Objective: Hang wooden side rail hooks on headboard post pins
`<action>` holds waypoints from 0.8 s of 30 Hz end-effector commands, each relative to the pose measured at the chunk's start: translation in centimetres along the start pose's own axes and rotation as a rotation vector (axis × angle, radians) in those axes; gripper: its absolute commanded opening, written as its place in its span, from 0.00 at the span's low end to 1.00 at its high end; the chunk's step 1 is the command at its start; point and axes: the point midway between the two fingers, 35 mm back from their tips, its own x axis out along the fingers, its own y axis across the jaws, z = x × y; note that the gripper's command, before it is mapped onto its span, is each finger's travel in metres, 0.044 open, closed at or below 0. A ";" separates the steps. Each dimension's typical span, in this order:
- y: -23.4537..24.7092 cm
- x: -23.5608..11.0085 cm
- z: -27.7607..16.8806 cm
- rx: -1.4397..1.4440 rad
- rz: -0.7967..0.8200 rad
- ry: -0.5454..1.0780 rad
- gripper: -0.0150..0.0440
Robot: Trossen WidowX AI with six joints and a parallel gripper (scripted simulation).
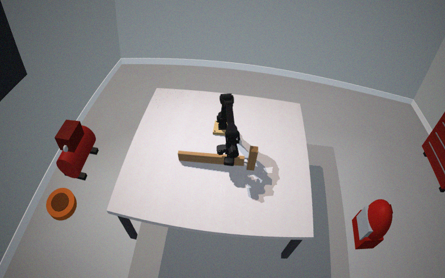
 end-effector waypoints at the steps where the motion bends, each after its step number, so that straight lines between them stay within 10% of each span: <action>1: 0.2 -0.4 -0.2 0.003 0.013 0.006 0.25; 24: 0.3 -0.3 -0.4 0.003 0.013 0.006 0.25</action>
